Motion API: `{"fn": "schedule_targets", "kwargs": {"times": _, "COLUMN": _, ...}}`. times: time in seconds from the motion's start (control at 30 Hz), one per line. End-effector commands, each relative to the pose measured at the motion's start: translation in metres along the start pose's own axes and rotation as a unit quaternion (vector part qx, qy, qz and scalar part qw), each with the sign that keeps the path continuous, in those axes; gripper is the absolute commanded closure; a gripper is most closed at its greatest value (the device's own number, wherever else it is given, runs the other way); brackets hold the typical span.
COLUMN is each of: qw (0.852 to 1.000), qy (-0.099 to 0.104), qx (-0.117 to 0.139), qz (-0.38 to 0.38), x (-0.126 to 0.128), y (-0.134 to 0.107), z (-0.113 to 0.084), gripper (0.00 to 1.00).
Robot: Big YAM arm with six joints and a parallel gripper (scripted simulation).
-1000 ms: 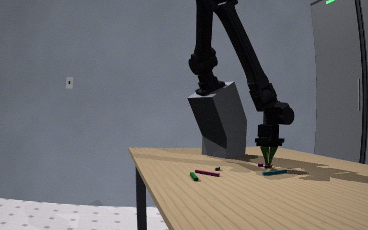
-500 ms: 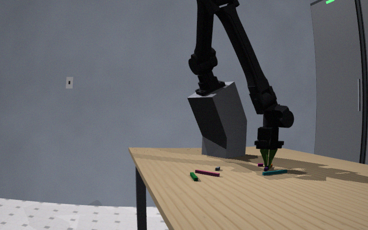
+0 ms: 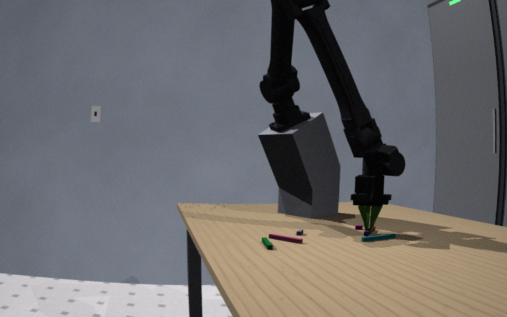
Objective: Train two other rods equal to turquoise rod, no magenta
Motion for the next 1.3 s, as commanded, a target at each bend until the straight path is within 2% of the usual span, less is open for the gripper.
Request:
{"fn": "schedule_targets", "kwargs": {"times": 0.0, "qw": 1.0, "qy": 0.001, "qx": 0.0, "qz": 0.0, "x": -0.0004, "y": 0.0017, "z": 0.0036, "gripper": 0.97}}
{"fn": "schedule_targets", "kwargs": {"times": 0.67, "qw": 1.0, "qy": 0.001, "qx": 0.0, "qz": 0.0, "x": -0.0004, "y": 0.0017, "z": 0.0036, "gripper": 0.97}}
{"fn": "schedule_targets", "kwargs": {"times": 0.7, "qw": 1.0, "qy": 0.001, "qx": 0.0, "qz": 0.0, "x": -0.0004, "y": 0.0017, "z": 0.0036, "gripper": 0.93}}
{"fn": "schedule_targets", "kwargs": {"times": 0.77, "qw": 1.0, "qy": 0.001, "qx": 0.0, "qz": 0.0, "x": -0.0004, "y": 0.0017, "z": 0.0036, "gripper": 0.93}}
{"fn": "schedule_targets", "kwargs": {"times": 0.8, "qw": 1.0, "qy": 0.001, "qx": 0.0, "qz": 0.0, "x": -0.0004, "y": 0.0017, "z": 0.0036, "gripper": 0.89}}
{"fn": "schedule_targets", "kwargs": {"times": 0.87, "qw": 1.0, "qy": 0.001, "qx": 0.0, "qz": 0.0, "x": -0.0004, "y": 0.0017, "z": 0.0036, "gripper": 0.89}}
{"fn": "schedule_targets", "kwargs": {"times": 1.0, "qw": 1.0, "qy": 0.001, "qx": 0.0, "qz": 0.0, "x": -0.0004, "y": 0.0017, "z": 0.0036, "gripper": 0.81}}
{"fn": "schedule_targets", "kwargs": {"times": 1.27, "qw": 1.0, "qy": 0.001, "qx": 0.0, "qz": 0.0, "x": -0.0004, "y": 0.0017, "z": 0.0036, "gripper": 0.78}}
Point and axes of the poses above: the point where the finger pads meet when closed, its own z axis out along the fingers, its own x axis across the jaws, y = z × x, the point moved 6 cm from there along -z, back along the fingers, and after that the axes turned 1 degree about z, right-handed, at the moved point
